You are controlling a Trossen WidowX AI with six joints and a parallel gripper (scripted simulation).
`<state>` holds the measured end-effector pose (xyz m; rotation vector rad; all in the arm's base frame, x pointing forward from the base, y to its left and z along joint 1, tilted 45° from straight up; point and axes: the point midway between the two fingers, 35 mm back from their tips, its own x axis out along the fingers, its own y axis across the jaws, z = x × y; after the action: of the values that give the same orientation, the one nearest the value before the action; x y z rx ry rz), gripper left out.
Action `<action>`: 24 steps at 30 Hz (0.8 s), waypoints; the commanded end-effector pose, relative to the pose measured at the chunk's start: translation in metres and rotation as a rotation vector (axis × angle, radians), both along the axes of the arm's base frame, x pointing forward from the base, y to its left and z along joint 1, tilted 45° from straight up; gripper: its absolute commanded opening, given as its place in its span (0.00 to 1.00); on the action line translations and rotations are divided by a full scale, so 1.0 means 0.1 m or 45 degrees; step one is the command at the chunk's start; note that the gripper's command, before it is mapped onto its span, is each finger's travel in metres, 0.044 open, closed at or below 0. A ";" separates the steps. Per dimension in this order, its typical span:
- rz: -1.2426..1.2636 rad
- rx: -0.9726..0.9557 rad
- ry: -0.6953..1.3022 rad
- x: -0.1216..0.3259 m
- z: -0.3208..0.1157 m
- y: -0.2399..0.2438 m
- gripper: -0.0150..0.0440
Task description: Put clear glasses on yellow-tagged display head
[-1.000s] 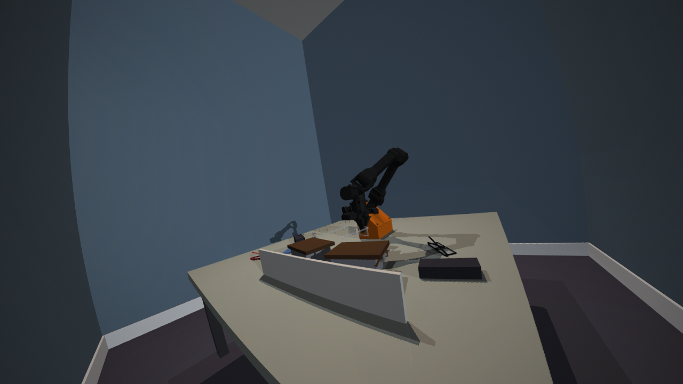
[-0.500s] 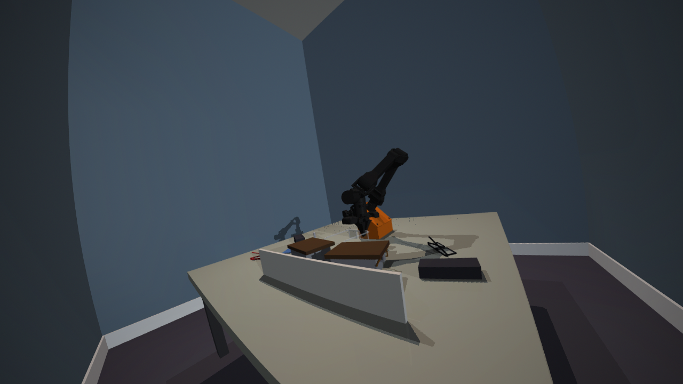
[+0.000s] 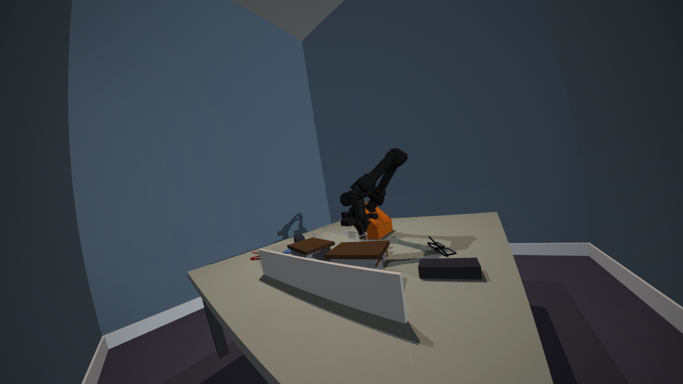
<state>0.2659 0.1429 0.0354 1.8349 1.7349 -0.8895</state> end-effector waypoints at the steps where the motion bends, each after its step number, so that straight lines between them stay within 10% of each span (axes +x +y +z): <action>1: -0.016 -0.001 -0.019 0.08 0.01 -0.01 0.25; 24: -0.012 0.001 -0.017 0.38 -0.03 -0.03 0.25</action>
<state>0.2971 0.1409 0.0306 1.8452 1.7245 -0.8910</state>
